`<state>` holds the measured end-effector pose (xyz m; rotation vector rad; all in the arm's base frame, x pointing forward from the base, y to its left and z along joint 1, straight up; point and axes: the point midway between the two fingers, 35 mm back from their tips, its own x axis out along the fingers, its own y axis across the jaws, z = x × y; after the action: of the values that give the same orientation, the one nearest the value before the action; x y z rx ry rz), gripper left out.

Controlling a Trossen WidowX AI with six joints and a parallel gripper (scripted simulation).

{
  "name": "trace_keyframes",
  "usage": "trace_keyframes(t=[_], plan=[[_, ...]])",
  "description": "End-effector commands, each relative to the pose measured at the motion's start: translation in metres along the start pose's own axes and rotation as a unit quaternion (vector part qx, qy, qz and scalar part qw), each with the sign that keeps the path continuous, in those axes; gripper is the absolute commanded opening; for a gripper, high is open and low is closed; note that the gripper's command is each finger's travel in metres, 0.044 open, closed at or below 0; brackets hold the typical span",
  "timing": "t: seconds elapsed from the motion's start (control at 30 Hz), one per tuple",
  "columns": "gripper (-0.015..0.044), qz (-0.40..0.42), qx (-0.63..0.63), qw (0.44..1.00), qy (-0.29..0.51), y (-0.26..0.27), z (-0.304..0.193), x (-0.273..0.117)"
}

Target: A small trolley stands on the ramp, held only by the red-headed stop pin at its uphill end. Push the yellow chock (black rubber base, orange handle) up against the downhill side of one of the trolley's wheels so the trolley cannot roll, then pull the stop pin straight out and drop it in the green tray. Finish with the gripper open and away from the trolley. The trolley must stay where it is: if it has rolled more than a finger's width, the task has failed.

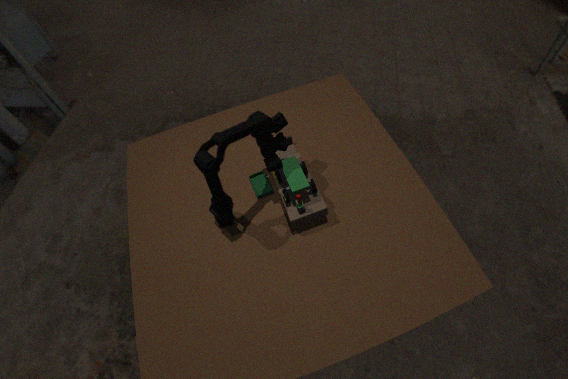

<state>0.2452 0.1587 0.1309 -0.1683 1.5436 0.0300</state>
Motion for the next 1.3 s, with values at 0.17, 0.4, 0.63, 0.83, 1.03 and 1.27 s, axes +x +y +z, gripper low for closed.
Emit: trace_keyframes(t=[0.17, 0.4, 0.63, 0.83, 1.03, 1.27], plan=[[0.019, 0.0, 0.001, 1.0, 0.0, 0.0, 0.0, 0.0], [0.019, -0.002, 0.001, 1.0, -0.001, 0.0, -0.001, -0.021], [0.019, -0.002, 0.001, 1.0, -0.002, 0.001, -0.001, -0.043], [0.019, -0.002, 0.001, 1.0, -0.002, 0.001, -0.001, -0.06], [0.0242, 0.002, 0.014, 1.0, -0.013, -0.003, 0.002, -0.057], [0.019, -0.006, -0.024, 0.998, -0.05, -0.032, 0.018, -0.073]])
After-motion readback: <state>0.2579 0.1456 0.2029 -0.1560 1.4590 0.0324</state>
